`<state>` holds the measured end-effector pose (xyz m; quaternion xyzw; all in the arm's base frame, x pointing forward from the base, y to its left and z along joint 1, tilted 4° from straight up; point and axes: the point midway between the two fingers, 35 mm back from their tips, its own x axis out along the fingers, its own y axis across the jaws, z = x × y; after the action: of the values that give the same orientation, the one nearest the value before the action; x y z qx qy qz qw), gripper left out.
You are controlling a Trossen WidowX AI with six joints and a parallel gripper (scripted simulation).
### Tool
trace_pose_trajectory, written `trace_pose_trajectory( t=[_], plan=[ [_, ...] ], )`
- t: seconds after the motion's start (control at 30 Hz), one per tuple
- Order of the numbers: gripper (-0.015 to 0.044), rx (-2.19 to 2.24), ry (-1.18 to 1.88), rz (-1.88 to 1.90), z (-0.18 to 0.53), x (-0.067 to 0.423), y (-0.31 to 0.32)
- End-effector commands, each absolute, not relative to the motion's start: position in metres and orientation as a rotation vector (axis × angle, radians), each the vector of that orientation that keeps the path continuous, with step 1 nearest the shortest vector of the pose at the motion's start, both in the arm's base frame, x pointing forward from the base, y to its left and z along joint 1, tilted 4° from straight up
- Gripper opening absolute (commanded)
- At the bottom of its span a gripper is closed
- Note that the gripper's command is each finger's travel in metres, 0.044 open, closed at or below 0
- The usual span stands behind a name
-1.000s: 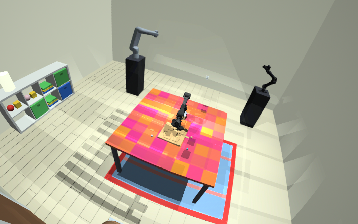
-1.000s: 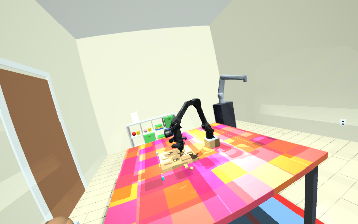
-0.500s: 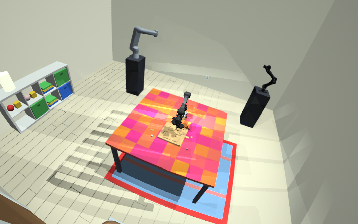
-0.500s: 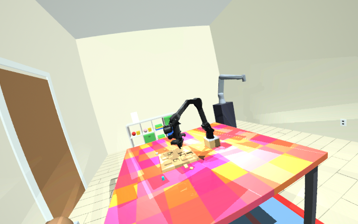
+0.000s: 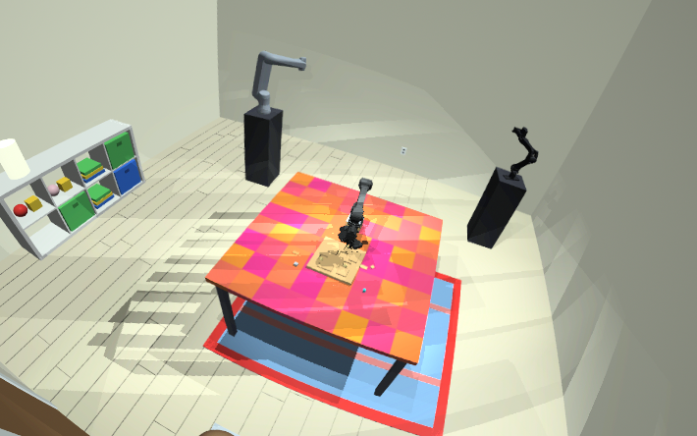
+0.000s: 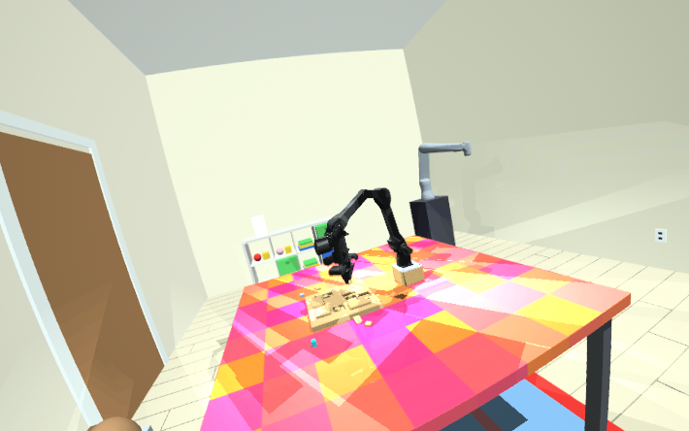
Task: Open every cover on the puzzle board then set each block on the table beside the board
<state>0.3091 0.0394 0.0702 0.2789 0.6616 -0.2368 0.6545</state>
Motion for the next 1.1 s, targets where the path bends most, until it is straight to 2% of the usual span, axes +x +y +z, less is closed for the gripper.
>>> trace_pose_trajectory(
  t=[0.0, 1.07],
  plan=[
    [0.008, 0.637, 1.5, -0.536, 0.073, 0.31, 0.053],
    [0.008, 0.646, 1.506, -0.528, 0.082, 0.282, 0.173]
  ],
)
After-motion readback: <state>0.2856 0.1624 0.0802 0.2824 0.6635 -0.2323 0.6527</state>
